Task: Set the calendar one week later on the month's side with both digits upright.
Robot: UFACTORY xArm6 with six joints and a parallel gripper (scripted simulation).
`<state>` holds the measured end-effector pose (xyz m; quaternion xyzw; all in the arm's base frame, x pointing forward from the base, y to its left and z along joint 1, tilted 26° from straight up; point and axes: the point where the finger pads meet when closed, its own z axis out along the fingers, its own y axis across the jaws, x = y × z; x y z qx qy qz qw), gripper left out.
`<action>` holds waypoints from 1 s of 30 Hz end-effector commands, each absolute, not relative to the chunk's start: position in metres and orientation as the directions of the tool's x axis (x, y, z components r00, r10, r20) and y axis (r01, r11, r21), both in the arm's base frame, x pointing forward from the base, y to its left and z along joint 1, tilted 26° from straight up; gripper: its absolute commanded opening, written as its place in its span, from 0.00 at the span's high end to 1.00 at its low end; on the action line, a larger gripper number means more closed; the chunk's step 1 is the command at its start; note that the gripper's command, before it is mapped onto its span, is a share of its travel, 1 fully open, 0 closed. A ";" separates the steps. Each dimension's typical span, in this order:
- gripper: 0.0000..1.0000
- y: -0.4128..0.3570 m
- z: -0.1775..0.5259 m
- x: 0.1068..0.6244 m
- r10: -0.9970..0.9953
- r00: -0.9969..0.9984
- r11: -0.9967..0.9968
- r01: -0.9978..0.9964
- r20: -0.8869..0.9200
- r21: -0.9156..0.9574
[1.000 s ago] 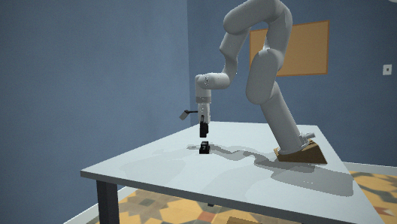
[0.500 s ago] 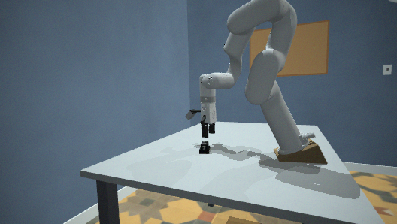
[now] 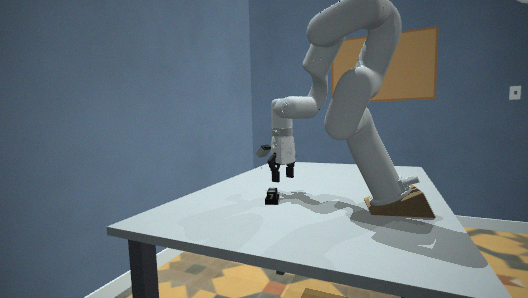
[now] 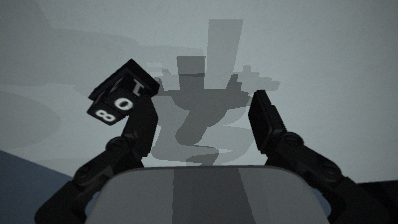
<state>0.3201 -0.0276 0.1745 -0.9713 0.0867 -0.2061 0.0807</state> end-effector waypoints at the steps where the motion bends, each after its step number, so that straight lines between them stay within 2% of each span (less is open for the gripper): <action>1: 0.00 -0.031 0.174 0.315 -0.210 0.897 -0.971 -0.144 0.388 -0.193; 10: 0.00 -0.035 0.169 0.307 -0.453 0.830 -0.884 -0.370 0.325 -0.286; 30: 0.00 -0.040 0.154 0.301 -0.453 0.830 -0.884 -0.370 0.325 -0.286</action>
